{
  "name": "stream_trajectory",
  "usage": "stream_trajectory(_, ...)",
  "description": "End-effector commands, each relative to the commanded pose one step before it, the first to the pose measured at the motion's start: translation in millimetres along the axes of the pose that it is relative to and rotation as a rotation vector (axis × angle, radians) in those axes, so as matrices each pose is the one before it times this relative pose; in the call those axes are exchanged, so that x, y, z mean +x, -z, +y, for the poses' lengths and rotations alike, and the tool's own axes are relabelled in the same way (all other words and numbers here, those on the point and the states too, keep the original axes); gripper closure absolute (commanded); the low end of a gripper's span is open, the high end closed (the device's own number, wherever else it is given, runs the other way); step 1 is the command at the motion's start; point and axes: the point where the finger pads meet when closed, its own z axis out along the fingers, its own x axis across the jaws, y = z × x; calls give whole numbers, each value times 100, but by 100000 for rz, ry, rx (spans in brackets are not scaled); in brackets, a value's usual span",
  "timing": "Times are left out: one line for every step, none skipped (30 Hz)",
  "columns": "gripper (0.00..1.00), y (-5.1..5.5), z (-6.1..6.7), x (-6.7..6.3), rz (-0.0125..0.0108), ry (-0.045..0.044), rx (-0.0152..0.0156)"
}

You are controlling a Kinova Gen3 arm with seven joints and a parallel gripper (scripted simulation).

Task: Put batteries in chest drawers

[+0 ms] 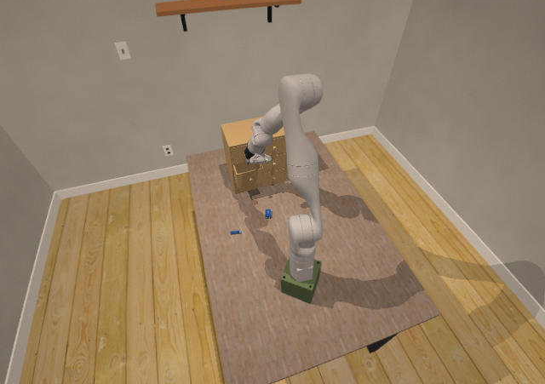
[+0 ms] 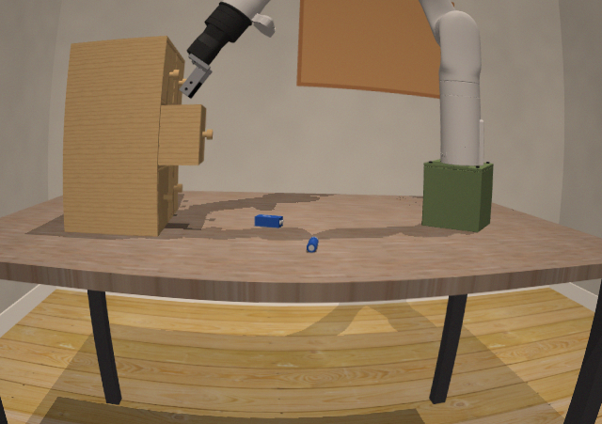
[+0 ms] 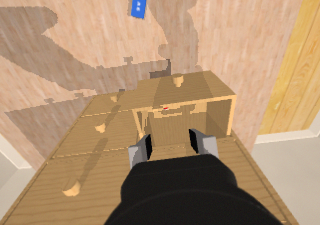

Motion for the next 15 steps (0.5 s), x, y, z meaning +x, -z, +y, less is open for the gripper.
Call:
stream_trajectory(0,45,96,4,-6,11,-197)
stream_trajectory(0,0,0,0,0,0,0)
stream_trajectory(0,0,0,0,0,0,0)
stream_trajectory(0,0,0,0,0,0,0)
stream_trajectory(0,0,0,0,0,0,0)
stream_trajectory(0,1,-1,0,0,0,0)
stream_trajectory(0,6,-7,0,0,0,0)
stream_trajectory(0,16,-19,0,0,0,0)
stream_trajectory(0,29,-36,0,0,0,0)
stream_trajectory(0,46,-57,0,0,-1,0)
stream_trajectory(0,66,-81,0,1,-1,0)
stream_trajectory(0,88,-109,-1,2,-3,0)
stream_trajectory(0,112,-138,0,1,-1,0)
stream_trajectory(0,137,-169,0,0,1,0)
stream_trajectory(0,163,-202,0,1,-1,0)
